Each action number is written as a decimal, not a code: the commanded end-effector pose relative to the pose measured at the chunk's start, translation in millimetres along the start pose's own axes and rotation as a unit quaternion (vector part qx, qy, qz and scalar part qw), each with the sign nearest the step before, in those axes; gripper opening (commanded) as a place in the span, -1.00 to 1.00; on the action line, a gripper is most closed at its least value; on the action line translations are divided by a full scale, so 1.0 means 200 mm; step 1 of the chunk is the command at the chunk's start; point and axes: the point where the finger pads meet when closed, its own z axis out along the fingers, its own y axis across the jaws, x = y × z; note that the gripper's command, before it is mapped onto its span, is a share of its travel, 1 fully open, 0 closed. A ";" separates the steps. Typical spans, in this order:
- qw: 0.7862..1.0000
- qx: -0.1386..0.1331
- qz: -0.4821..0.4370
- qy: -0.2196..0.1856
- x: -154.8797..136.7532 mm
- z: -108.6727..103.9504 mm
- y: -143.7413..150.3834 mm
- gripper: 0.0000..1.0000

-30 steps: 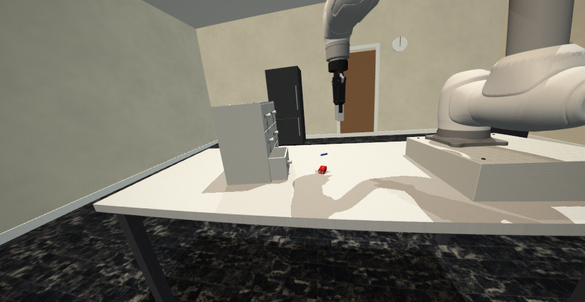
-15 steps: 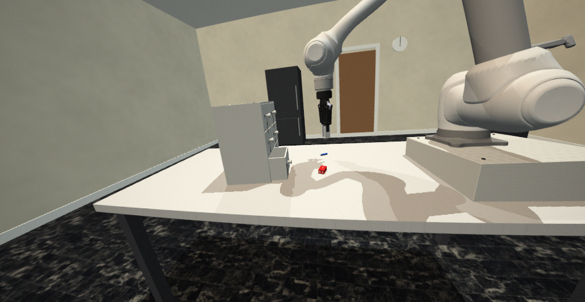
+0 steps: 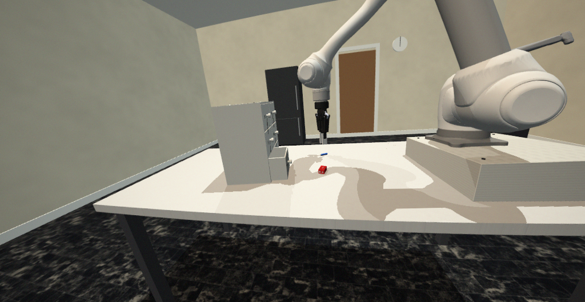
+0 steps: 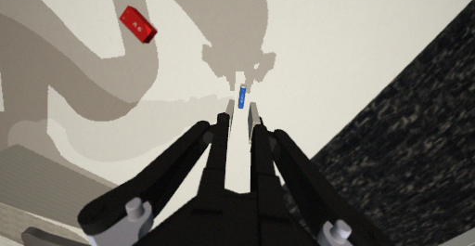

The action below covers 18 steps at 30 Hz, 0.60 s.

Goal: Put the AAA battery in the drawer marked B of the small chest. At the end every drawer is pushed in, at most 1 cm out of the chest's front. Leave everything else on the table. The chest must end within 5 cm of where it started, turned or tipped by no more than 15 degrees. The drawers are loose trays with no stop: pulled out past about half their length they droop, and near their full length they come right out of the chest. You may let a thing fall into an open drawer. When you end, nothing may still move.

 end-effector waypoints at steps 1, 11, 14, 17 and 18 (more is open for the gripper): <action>1.000 0.000 0.000 0.000 0.00 0.00 0.00 -0.70; 1.000 0.000 0.000 0.000 0.00 0.00 0.00 -0.70; 1.000 0.000 0.000 0.000 0.00 0.00 0.00 -0.70; 1.000 0.000 0.000 0.000 0.00 0.01 0.00 -0.70; 1.000 0.000 0.000 0.000 0.00 0.01 0.00 -0.70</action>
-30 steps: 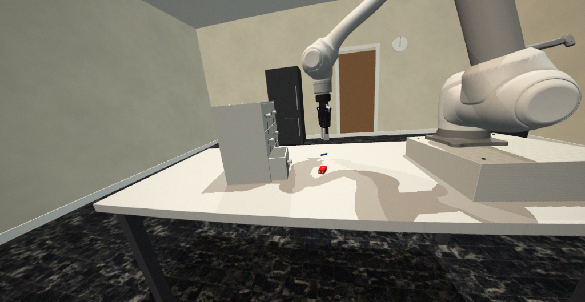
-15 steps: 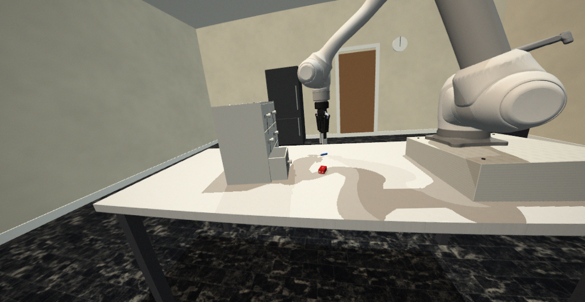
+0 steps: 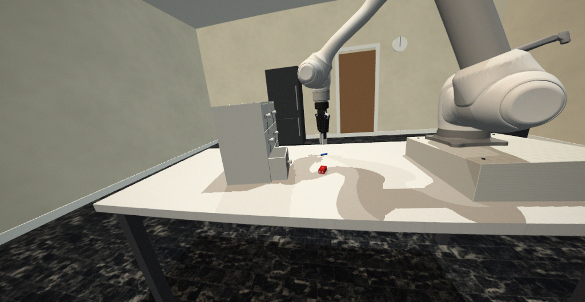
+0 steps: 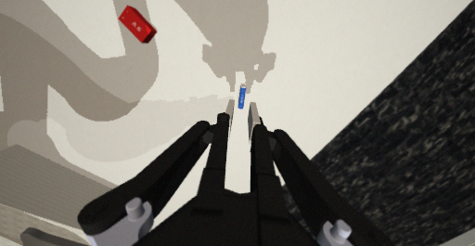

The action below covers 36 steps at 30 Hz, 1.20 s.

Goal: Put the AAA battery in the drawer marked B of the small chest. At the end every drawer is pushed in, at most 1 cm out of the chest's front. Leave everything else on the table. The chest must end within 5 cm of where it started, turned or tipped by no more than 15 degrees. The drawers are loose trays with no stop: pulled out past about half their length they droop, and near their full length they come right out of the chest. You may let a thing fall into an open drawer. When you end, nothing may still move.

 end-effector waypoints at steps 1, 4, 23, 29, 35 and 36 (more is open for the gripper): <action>1.000 0.000 0.000 0.000 0.00 0.01 0.00 -0.70; 1.000 0.000 0.000 0.000 0.00 0.02 0.00 -0.70; 1.000 0.000 0.000 0.000 0.00 0.22 0.00 -0.70; 1.000 0.000 0.000 0.000 0.00 0.25 0.00 -0.70; 1.000 0.000 0.000 0.000 0.00 0.25 0.00 -0.70; 1.000 0.000 0.000 0.000 0.00 0.25 0.00 -0.70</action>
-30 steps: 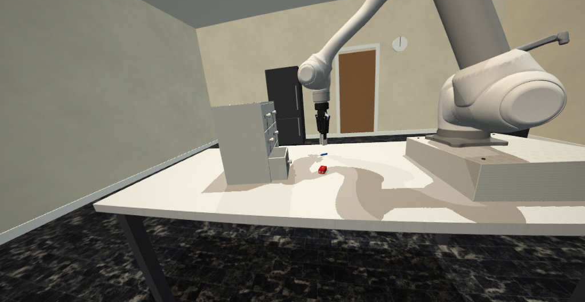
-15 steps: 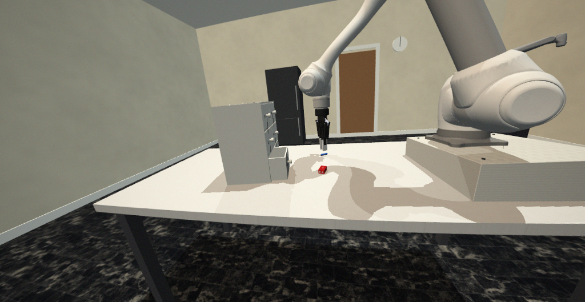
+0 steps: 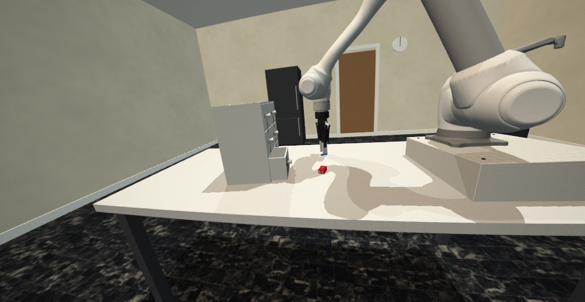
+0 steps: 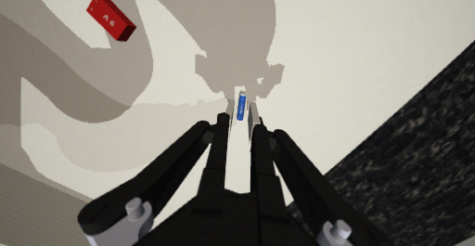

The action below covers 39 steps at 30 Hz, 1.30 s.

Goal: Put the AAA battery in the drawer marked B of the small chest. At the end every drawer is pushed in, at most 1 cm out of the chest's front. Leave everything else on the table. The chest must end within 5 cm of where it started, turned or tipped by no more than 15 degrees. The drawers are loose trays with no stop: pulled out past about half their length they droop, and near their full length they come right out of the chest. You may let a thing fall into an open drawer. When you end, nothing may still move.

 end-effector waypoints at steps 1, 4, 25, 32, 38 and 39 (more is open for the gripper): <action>1.000 0.000 0.000 0.000 0.00 0.00 0.00 -0.70; 1.000 0.000 0.000 0.000 0.00 0.00 0.00 -0.70; 1.000 0.000 0.000 0.000 0.00 0.02 0.00 -0.70; 1.000 0.000 0.000 0.000 0.00 0.07 0.00 -0.70; 1.000 0.000 0.000 0.000 0.00 0.08 0.00 -0.70; 1.000 0.000 0.000 0.000 0.00 0.09 0.00 -0.70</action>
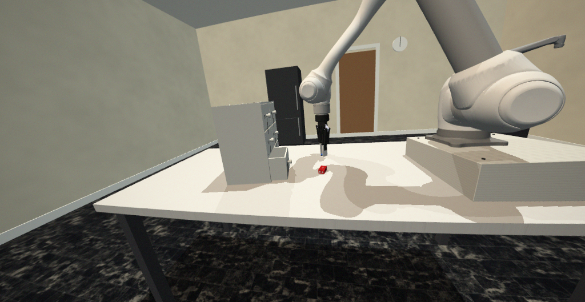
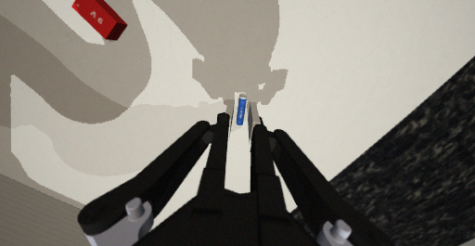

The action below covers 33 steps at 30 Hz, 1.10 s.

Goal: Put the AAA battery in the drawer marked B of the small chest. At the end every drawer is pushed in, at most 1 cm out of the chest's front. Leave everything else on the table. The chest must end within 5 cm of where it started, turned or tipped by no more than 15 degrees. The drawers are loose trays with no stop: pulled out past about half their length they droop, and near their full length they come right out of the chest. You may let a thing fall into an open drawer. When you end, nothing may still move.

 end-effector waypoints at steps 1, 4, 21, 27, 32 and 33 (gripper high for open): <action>1.000 0.000 0.000 0.000 0.00 0.00 0.00 -0.70; 1.000 0.000 0.000 0.000 0.00 0.00 0.00 -0.70; 1.000 0.000 0.000 0.000 0.00 0.00 0.00 -0.94; 1.000 0.000 0.000 0.000 0.00 0.00 0.00 -0.94; 1.000 0.000 0.000 0.000 0.00 0.00 0.00 -0.94; 1.000 0.000 0.000 0.000 0.00 0.00 0.00 -0.94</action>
